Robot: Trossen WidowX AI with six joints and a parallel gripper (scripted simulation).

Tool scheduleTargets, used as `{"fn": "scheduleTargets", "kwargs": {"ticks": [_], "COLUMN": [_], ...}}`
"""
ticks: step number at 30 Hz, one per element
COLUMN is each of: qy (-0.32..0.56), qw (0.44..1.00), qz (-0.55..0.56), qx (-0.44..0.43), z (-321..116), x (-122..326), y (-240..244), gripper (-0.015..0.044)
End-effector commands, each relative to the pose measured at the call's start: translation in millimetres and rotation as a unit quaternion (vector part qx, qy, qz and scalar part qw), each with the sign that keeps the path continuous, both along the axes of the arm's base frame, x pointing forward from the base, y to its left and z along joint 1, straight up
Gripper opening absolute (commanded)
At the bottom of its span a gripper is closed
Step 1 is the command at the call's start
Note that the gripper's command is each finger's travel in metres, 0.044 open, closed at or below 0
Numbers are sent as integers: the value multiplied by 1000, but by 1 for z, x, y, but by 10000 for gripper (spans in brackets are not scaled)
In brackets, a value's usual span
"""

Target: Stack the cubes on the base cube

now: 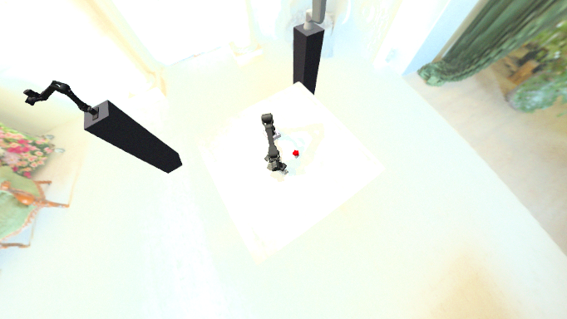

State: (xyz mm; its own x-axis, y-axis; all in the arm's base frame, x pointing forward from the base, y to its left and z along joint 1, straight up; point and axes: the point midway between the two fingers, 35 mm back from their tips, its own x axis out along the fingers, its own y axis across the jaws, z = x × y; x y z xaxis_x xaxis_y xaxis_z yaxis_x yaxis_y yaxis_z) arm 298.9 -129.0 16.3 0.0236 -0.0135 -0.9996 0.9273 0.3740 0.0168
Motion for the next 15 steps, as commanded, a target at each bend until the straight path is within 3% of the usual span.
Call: {"fn": "scheduleTargets", "kwargs": {"ticks": [1,15], "qy": [0,0], "qw": [1000,1000], "qz": [2,2], "qx": [-1,-1], "z": [-1,34], "x": [0,4], "y": [0,-2], "gripper": [105,105]}}
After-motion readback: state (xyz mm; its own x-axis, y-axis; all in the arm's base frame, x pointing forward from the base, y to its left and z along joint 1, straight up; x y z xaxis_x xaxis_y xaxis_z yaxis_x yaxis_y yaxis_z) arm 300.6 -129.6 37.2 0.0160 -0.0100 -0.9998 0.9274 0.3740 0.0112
